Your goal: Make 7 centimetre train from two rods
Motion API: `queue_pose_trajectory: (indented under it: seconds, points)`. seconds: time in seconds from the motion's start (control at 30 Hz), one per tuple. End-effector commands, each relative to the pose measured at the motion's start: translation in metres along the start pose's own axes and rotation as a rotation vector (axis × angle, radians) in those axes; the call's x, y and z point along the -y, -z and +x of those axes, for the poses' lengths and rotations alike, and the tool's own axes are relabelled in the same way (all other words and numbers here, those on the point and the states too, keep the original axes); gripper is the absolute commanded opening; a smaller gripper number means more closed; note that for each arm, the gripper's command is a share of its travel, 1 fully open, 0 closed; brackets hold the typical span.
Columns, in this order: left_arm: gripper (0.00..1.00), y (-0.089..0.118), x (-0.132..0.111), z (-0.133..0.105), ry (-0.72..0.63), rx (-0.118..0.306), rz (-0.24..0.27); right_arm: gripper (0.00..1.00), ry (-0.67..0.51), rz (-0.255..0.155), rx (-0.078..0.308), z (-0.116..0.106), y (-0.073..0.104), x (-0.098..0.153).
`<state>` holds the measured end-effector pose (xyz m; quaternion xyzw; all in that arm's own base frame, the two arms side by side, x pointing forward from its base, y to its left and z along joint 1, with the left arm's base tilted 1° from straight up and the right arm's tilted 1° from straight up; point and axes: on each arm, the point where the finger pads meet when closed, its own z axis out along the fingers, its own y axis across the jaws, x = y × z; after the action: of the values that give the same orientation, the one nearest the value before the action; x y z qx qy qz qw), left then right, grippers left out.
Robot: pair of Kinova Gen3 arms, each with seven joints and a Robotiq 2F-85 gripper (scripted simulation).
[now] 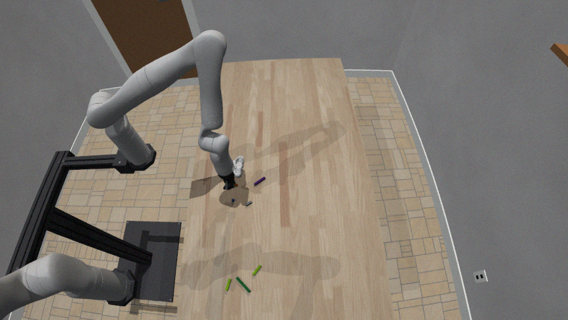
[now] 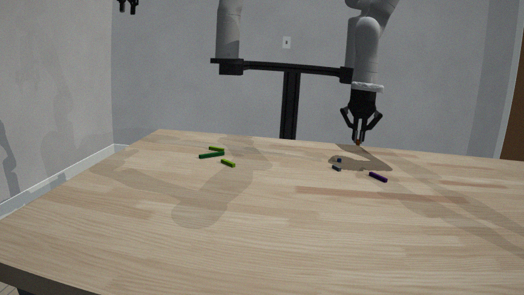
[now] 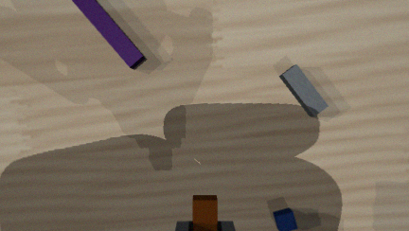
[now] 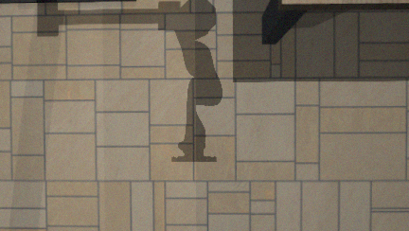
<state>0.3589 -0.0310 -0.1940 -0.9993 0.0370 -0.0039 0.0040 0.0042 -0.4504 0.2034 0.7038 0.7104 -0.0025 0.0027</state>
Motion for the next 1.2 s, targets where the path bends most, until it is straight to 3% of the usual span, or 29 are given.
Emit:
queue_pose_trajectory:
  seconds: [0.0, 0.2, 0.83, 1.17]
  points:
    - [0.175, 0.022, 0.001, 0.001, 0.000, 0.002, 0.001, 1.000, 0.000, 0.000, 0.002, 0.000, 0.001, 0.000]
    - [0.175, 0.036, 0.001, 0.001, 0.000, 0.002, 0.001, 1.000, 0.000, 0.000, 0.002, 0.000, 0.001, 0.000]
    - [0.175, 0.036, 0.001, 0.004, 0.018, -0.002, 0.004, 1.000, 0.000, 0.000, 0.002, 0.000, 0.001, 0.000]
    - [0.175, 0.033, -0.002, 0.042, 0.217, -0.026, 0.026, 1.000, 0.000, 0.000, 0.002, 0.000, 0.001, 0.000]
